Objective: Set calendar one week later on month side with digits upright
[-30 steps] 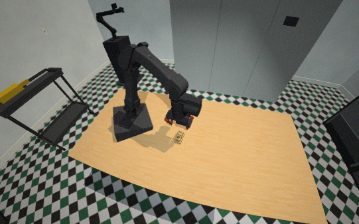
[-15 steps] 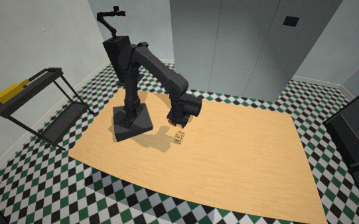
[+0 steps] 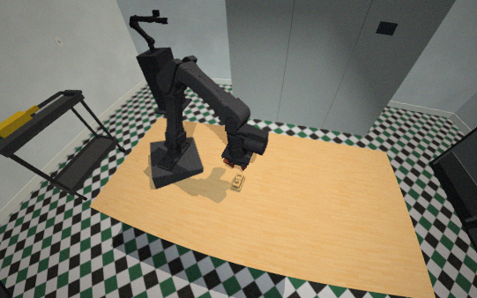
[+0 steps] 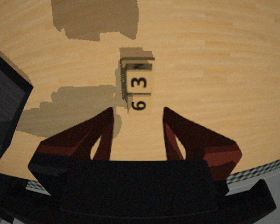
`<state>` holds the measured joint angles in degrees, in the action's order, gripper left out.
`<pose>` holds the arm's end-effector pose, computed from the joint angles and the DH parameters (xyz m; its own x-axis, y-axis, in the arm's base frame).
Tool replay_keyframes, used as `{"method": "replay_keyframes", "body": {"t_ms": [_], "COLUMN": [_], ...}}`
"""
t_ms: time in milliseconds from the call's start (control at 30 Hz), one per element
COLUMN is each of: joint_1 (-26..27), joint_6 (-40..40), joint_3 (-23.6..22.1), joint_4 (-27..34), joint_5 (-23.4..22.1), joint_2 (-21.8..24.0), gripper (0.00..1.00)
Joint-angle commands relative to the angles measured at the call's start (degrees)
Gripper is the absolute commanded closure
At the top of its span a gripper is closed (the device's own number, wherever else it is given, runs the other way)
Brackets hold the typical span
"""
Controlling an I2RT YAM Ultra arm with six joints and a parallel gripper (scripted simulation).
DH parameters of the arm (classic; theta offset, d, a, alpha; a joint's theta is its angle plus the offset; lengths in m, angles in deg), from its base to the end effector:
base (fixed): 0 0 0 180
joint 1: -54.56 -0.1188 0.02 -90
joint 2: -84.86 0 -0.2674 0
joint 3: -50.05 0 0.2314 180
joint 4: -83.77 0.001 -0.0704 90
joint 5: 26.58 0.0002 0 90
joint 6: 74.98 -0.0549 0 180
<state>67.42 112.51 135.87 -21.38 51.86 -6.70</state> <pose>0.2733 -0.0501 0.2404 -0.0592 -0.9828 -0.1747 -0.9779 0.0922 -0.1879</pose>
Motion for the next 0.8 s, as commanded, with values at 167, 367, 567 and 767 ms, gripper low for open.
{"method": "replay_keyframes", "body": {"t_ms": [167,367,567,767], "joint_1": [0.03,-0.03,-0.13,-0.37], "joint_6": [0.03,-0.08,-0.26,-0.54], "joint_3": [0.18,-0.03,-0.39,-1.31], "joint_4": [-0.08,-0.38,-0.92,-2.29], "joint_5": [-0.06,-0.05,-0.03,0.01], "joint_2": [0.27,0.17,-0.01,-0.42], "gripper": [0.55,0.55,0.55,0.55]}}
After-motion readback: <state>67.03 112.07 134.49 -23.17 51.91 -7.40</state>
